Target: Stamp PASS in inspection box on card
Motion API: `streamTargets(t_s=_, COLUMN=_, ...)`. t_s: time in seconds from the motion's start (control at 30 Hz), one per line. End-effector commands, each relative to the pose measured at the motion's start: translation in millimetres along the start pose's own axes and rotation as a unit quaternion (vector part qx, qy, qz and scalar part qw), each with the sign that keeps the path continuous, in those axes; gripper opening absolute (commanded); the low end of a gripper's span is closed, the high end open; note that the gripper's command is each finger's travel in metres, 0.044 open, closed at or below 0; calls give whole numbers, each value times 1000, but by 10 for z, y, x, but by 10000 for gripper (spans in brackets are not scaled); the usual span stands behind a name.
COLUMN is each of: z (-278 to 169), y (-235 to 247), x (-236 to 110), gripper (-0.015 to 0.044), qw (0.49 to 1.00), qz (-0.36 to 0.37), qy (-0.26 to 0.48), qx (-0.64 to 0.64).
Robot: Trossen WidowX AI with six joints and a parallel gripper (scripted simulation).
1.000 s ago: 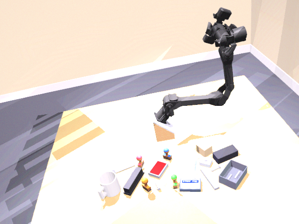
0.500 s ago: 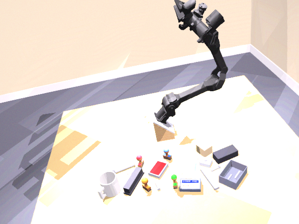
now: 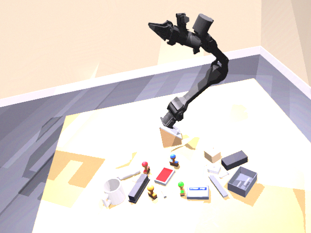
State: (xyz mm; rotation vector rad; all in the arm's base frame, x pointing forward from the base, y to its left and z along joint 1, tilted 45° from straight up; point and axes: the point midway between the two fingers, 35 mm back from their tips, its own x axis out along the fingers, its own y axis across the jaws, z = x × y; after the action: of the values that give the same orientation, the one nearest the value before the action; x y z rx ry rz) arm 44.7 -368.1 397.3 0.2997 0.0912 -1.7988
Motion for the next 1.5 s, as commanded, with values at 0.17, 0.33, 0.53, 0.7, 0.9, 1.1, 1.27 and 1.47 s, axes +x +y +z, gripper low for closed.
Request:
streamTargets(t_s=0.17, z=-999, y=1063, x=110, gripper=214, qw=959, qz=174, qy=158, qx=-159)
streamTargets(t_s=0.33, z=-1677, y=1560, x=-59, gripper=214, qw=901, qz=270, qy=247, qx=-234)
streamTargets(t_s=0.53, z=-2440, y=1972, x=-435, gripper=214, qw=812, qz=367, qy=341, qx=-301)
streamTargets(t_s=0.7, z=-3107, y=2170, x=-890, gripper=214, qw=702, qz=450, qy=423, qx=-355)
streamTargets(t_s=0.9, z=-3806, y=2218, x=-1549, gripper=214, qw=548, qz=533, qy=513, qx=-391)
streamTargets(t_s=1.1, z=-4398, y=2097, x=-2301, gripper=214, qw=371, qz=592, qy=603, qx=-385)
streamTargets(t_s=1.27, z=-4520, y=2056, x=-2457, gripper=214, qw=332, qz=600, qy=622, qx=-377)
streamTargets(t_s=1.47, z=-4560, y=2068, x=-2422, gripper=214, qw=332, qz=600, qy=622, qx=-377)
